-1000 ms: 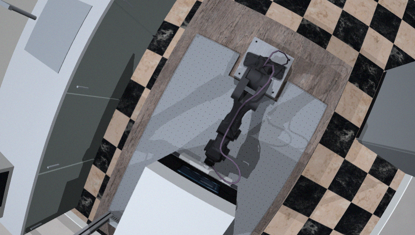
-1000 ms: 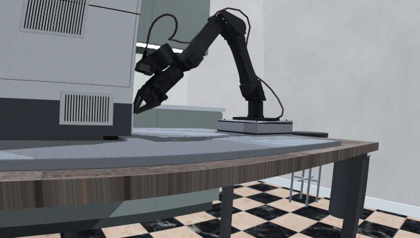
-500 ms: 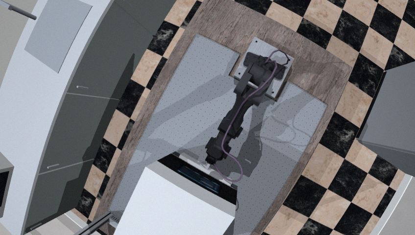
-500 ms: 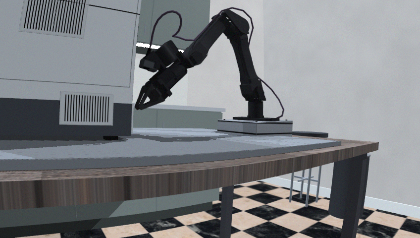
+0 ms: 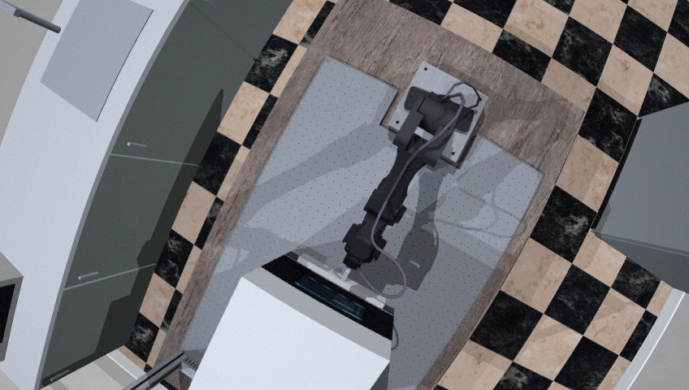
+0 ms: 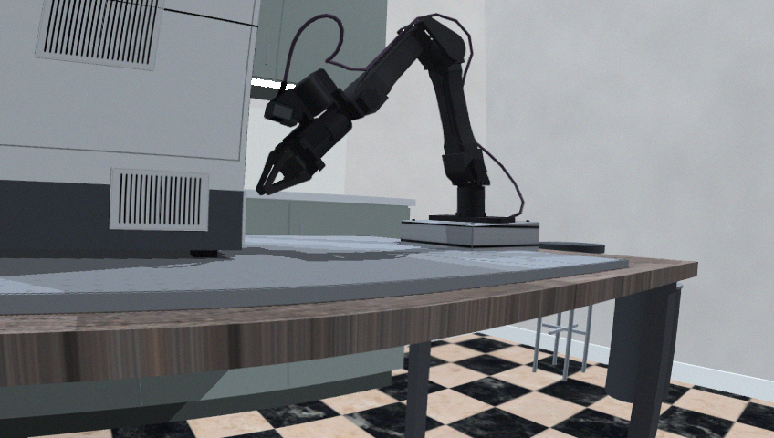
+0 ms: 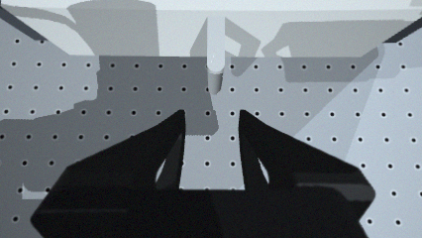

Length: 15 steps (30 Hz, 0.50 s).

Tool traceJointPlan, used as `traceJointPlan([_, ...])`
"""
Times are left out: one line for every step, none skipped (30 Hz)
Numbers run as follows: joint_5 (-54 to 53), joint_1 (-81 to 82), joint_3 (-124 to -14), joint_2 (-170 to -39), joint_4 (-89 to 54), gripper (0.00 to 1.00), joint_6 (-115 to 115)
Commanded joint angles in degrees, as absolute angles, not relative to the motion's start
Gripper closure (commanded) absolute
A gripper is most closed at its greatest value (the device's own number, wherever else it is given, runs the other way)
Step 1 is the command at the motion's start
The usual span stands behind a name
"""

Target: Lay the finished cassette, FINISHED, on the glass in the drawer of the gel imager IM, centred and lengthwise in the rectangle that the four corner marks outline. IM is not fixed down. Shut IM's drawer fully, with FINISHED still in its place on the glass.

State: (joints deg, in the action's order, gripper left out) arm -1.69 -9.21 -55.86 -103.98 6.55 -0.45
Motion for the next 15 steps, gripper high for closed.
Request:
traceJointPlan([-2.1,-10.1,-56.3,-102.0,5.1,0.65,-0.8])
traceJointPlan([-2.1,-10.1,-55.2,-101.7,4.9,0.65,-0.8])
traceJointPlan([-2.2,-10.1,-55.0,-101.5,4.8,0.65,-0.8])
traceJointPlan([-2.2,-10.1,-54.9,-101.3,4.7,0.65,-0.8])
traceJointPlan([-2.1,-10.1,-54.9,-101.3,4.7,0.65,-0.8])
traceJointPlan([-2.1,-10.1,-55.5,-101.2,4.7,0.65,-0.8])
traceJointPlan([-2.1,-10.1,-55.6,-102.2,4.7,0.65,-0.8])
traceJointPlan([-2.1,-10.1,-55.6,-102.2,4.7,0.65,-0.8])
traceJointPlan([-2.1,-10.1,-55.6,-102.2,4.7,0.65,-0.8])
traceJointPlan([-2.1,-10.1,-55.6,-102.2,4.7,0.65,-0.8])
traceJointPlan([-2.1,-10.1,-55.6,-102.2,4.7,0.65,-0.8])
traceJointPlan([-2.1,-10.1,-55.6,-102.2,4.7,0.65,-0.8])
traceJointPlan([-2.1,-10.1,-55.6,-102.2,4.7,0.65,-0.8])
traceJointPlan([-2.1,-10.1,-55.6,-102.2,4.7,0.65,-0.8])
traceJointPlan([-2.1,-10.1,-55.6,-102.2,4.7,0.65,-0.8])
